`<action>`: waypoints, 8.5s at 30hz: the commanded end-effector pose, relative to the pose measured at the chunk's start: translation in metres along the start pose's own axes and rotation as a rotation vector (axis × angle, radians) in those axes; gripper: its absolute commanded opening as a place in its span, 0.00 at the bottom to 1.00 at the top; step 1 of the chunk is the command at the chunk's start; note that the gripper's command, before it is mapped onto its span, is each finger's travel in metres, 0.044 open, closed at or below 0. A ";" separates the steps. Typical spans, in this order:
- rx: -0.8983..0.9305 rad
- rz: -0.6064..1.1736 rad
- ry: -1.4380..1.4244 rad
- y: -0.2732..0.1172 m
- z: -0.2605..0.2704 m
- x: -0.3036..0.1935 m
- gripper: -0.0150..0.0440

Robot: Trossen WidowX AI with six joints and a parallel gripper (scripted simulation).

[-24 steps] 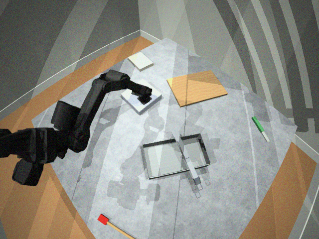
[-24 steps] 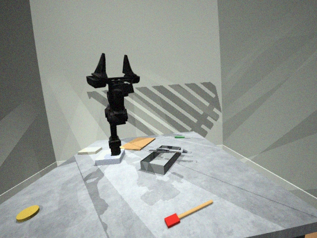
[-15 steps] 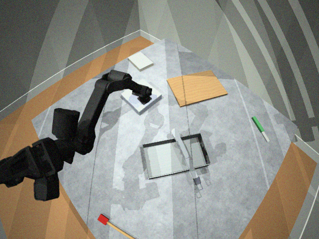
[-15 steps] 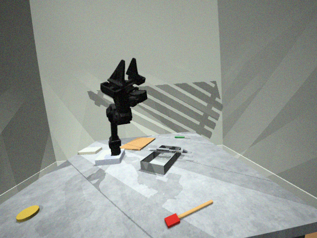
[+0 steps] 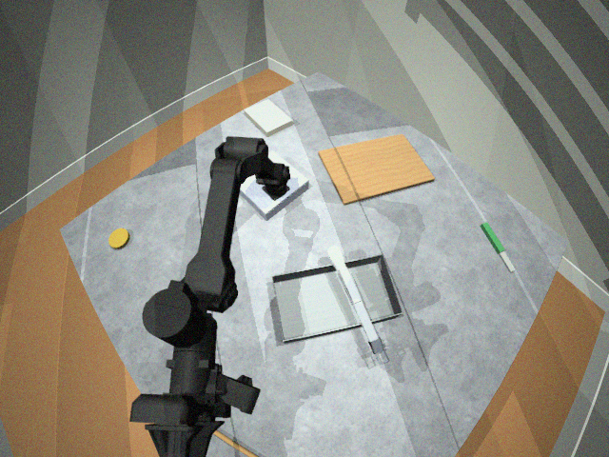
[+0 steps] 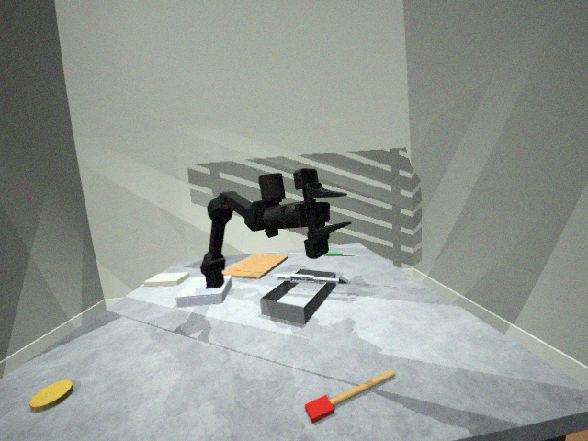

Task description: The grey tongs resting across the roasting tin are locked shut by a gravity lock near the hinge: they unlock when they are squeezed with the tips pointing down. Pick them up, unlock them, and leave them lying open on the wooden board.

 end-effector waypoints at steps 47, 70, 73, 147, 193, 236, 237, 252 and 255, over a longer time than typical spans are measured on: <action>1.597 1.094 1.537 -0.233 0.234 0.248 0.69; 1.598 1.093 1.538 -0.236 0.267 0.264 0.69; 1.598 1.093 1.539 -0.236 0.271 0.266 0.69; 1.525 1.123 1.380 -0.233 0.218 0.283 0.00; 1.499 0.858 0.716 -0.326 0.188 0.392 0.00; 1.674 0.306 0.218 -0.563 0.133 0.485 0.00; 1.677 0.291 0.204 -0.570 0.132 0.485 0.00; 1.705 0.062 0.000 -0.666 0.119 0.474 0.00; 1.708 0.015 -0.042 -0.685 0.117 0.469 0.00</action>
Point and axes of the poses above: the point midway between the two fingers, 35 mm back from their tips, its own y axis out along the fingers, its own z axis across the jaws, x = y × z, the point moved 1 cm from there along -y, back along the fingers, and after that the axes turned 4 degrees about y, right-handed, at the moved point
